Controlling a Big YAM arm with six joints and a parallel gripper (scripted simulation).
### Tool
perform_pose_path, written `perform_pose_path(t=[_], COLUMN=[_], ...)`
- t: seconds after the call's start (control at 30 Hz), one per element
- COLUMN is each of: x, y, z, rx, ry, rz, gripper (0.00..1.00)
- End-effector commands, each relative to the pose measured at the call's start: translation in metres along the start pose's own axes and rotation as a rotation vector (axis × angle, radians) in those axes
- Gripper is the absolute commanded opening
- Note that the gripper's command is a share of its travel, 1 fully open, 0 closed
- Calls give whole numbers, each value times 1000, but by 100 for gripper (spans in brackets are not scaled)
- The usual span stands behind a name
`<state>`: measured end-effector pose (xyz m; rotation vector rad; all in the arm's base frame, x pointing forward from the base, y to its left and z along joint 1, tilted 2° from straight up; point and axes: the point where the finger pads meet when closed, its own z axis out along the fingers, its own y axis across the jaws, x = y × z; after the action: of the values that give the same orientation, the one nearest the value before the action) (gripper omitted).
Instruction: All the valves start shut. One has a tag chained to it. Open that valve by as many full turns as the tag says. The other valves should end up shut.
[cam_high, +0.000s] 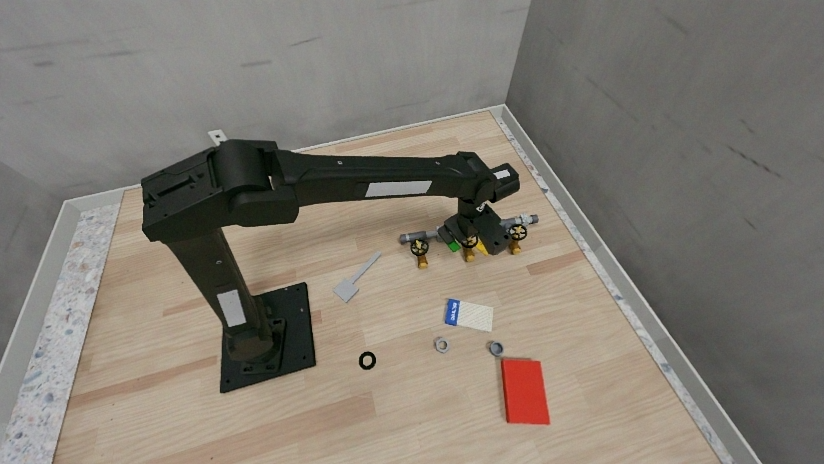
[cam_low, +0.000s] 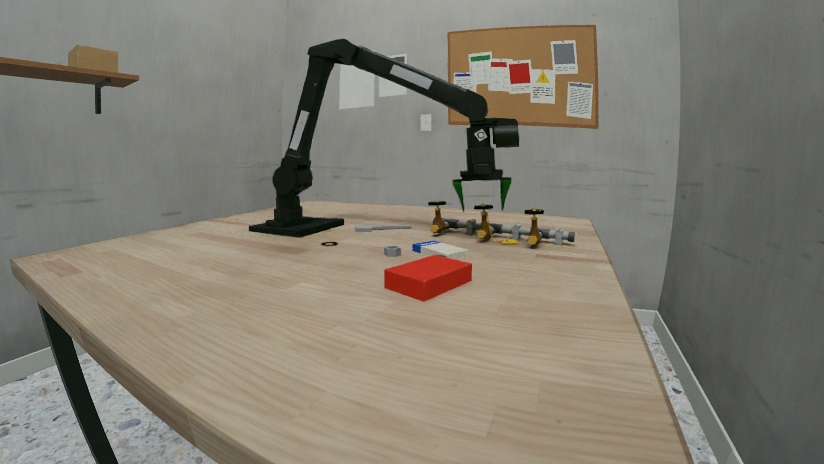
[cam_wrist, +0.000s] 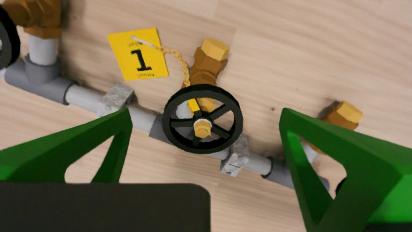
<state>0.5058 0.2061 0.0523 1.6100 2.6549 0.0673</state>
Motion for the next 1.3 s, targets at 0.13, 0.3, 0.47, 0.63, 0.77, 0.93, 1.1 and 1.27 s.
perform_pose_path(t=[0.13, 0.3, 0.47, 0.63, 0.77, 0.93, 1.1, 1.27], x=[-4, -4, -4, -3, -3, -3, -3, -3], y=[18, 18, 15, 12, 12, 12, 12, 12], z=[-12, -12, -12, -12, -12, -12, -12, -12], rx=[-39, -39, -30, -27, -27, -27, -27, -27], ry=[-15, -13, -13, -13, -13, -13, -13, -13], rz=[199, 199, 199, 199, 199, 199, 199, 187], gripper=[100, 100, 0, 0, 0, 0, 0, 0])
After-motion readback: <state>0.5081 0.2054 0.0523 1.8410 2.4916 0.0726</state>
